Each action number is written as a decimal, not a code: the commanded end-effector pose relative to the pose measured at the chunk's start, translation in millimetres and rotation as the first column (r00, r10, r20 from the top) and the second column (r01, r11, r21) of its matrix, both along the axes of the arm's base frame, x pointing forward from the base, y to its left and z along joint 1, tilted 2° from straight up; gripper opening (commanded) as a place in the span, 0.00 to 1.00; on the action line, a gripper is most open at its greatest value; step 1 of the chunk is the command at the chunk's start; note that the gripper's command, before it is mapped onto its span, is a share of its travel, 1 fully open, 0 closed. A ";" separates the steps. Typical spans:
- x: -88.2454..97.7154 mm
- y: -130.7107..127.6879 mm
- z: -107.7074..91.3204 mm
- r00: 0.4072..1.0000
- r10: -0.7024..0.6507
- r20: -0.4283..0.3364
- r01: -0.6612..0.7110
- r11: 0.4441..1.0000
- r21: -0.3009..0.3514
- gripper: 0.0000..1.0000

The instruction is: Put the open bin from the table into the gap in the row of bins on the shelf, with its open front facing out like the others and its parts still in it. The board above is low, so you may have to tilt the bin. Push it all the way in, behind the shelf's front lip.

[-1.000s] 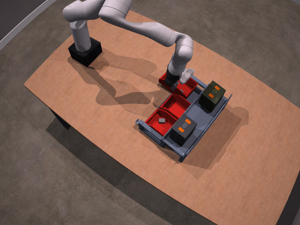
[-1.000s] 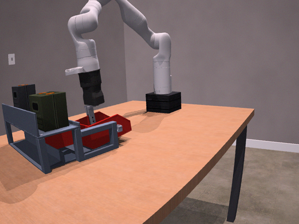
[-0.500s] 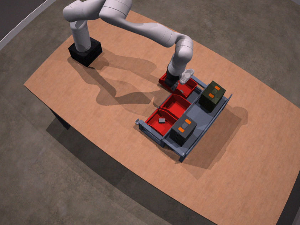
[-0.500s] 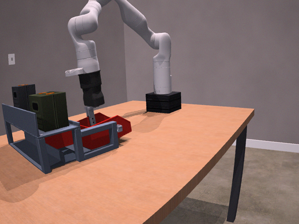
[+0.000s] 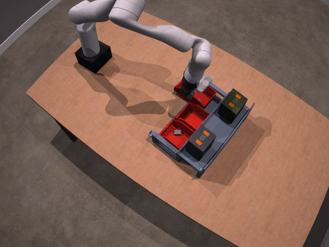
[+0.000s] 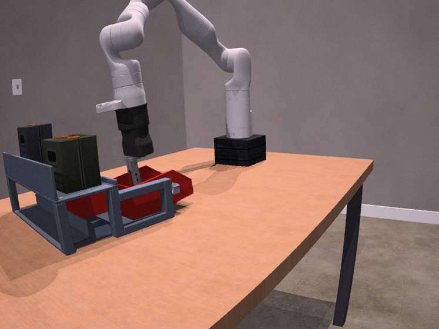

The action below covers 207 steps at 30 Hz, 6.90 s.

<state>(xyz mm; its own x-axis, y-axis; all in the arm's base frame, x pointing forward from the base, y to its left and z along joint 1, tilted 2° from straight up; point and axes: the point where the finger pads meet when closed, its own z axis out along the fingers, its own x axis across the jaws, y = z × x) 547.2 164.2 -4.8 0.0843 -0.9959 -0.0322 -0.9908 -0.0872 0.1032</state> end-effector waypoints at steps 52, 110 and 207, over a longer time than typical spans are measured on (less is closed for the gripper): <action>6.2 0.8 1.5 1.000 0.000 0.010 0.000 1.000 0.002 0.00; 20.4 2.1 0.4 1.000 -0.001 0.029 0.001 1.000 0.003 0.00; 40.0 3.8 -0.3 0.999 -0.002 0.046 0.001 1.000 0.005 0.00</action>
<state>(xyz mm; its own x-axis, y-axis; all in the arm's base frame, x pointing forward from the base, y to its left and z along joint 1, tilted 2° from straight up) 585.8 167.5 -7.3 0.0844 -0.9959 -0.0322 -0.9944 -0.0862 0.0615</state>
